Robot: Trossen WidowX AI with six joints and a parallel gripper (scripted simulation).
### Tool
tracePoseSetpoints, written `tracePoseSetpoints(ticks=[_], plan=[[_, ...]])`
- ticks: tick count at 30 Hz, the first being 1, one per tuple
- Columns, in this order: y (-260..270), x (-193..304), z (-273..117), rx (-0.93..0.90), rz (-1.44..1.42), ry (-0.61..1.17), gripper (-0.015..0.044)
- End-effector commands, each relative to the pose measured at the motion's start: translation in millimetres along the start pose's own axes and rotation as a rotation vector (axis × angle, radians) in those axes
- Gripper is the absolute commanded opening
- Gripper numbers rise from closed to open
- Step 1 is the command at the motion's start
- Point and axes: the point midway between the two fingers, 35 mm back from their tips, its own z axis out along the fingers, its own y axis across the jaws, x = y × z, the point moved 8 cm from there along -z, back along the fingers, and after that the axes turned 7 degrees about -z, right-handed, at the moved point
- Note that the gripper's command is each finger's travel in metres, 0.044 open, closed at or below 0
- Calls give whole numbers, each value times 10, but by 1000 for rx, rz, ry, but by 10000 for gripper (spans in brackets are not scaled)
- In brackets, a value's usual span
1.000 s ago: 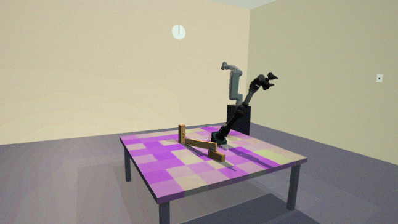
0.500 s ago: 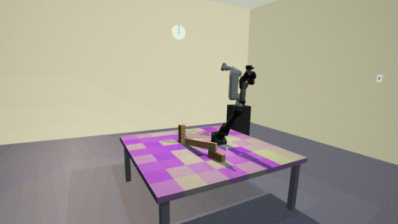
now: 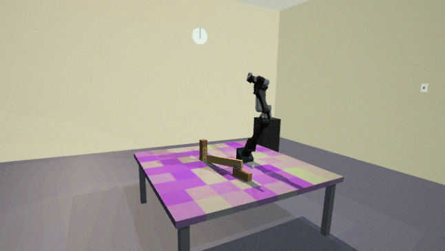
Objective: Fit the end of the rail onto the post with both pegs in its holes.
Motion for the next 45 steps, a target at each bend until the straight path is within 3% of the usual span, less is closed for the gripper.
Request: tracePoseSetpoints(ticks=[1,9,18,28,37,45], plan=[[440,368,-82,-153,-143,107,440],[950,802,-271,-377,-458,211,440],[1694,1601,-866,-852,-1032,279,440],[2013,2180,-1428,-1219,-1370,263,440],[2193,2947,-2387,-1837,-1818,74,440],[2014,3555,-3316,-2498,-2028,-267,440]])
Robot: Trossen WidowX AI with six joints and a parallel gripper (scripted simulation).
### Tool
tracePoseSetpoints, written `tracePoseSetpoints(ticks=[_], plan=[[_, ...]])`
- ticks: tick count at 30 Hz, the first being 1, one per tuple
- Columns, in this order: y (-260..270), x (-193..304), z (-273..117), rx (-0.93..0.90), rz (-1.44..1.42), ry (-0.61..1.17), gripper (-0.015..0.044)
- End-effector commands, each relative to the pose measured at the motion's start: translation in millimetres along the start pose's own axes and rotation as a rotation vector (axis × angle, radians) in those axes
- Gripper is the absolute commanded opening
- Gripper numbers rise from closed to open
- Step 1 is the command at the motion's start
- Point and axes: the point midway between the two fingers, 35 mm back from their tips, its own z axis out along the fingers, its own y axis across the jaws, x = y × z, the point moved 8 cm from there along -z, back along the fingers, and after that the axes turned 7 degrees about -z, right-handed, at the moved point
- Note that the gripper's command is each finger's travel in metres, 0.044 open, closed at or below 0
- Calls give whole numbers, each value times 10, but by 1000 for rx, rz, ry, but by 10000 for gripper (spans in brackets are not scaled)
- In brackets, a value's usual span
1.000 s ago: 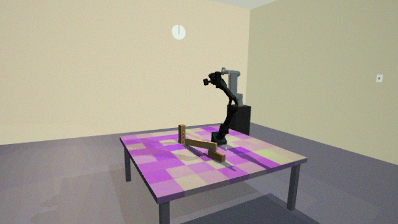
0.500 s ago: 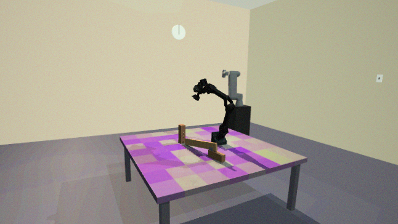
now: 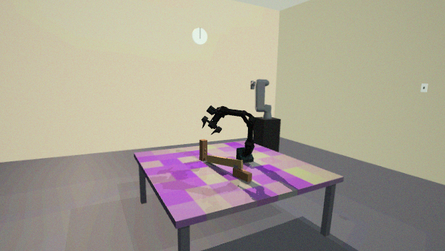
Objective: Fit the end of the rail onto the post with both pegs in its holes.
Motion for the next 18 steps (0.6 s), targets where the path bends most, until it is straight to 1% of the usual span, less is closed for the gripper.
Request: tracePoseSetpoints(ticks=[1,4,8,10,18], plan=[[223,-400,299,-158,-277,-137,440],[403,-678,475,-258,-471,-262,440],[712,-1061,686,-380,-733,-474,440],[815,-1172,739,-410,-806,-545,440],[839,-1137,759,-414,-815,-553,440]])
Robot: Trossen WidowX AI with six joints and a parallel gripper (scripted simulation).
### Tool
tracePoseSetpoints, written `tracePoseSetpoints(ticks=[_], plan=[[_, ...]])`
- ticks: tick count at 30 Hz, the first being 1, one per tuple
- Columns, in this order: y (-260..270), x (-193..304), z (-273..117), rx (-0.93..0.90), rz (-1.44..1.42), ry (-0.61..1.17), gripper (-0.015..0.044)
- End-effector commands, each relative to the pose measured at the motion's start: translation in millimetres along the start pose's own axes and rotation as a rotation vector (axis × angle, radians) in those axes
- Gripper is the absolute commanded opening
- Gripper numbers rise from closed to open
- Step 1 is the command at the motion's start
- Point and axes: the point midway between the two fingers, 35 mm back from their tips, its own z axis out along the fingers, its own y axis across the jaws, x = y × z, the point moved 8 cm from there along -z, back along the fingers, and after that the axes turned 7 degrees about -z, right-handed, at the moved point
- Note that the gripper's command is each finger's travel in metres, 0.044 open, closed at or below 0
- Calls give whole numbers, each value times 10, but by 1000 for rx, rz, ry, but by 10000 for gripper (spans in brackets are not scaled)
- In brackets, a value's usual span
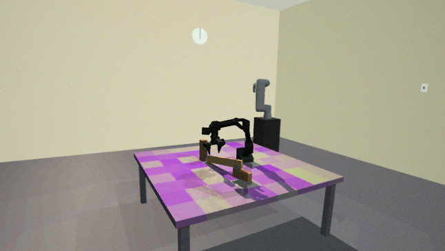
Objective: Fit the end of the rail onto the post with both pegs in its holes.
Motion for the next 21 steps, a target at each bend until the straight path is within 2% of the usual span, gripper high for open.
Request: tracePoseSetpoints(ticks=[1,21], plan=[[25,5,13,5,-13,-15,440],[10,13,334,5,-13,-14,440]])
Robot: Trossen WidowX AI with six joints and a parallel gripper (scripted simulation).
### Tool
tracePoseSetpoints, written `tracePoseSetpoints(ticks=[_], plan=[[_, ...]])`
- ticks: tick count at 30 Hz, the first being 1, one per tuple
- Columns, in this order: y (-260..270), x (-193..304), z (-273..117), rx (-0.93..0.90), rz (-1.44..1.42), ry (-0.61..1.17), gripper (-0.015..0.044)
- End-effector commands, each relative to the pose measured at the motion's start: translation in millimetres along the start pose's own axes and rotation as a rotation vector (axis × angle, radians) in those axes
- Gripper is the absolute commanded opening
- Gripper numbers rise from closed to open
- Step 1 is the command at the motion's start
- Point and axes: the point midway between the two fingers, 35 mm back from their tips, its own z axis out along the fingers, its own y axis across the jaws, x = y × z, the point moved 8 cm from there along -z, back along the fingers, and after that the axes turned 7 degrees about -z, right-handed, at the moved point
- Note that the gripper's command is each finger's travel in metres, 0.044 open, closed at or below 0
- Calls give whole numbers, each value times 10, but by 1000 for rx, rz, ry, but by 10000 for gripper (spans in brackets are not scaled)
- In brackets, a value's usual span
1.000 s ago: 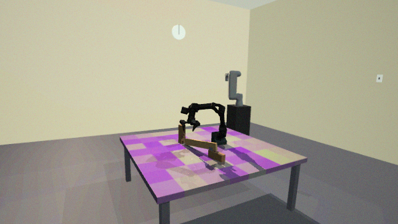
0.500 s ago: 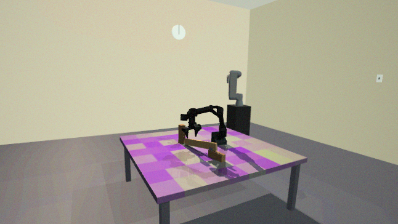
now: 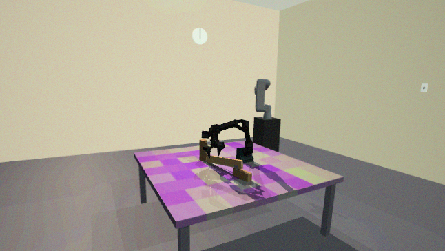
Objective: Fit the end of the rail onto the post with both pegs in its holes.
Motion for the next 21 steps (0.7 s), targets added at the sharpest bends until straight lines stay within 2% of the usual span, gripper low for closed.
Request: tracePoseSetpoints(ticks=[1,21], plan=[[7,2,68,2,7,-3,440],[23,-11,384,3,7,-6,440]])
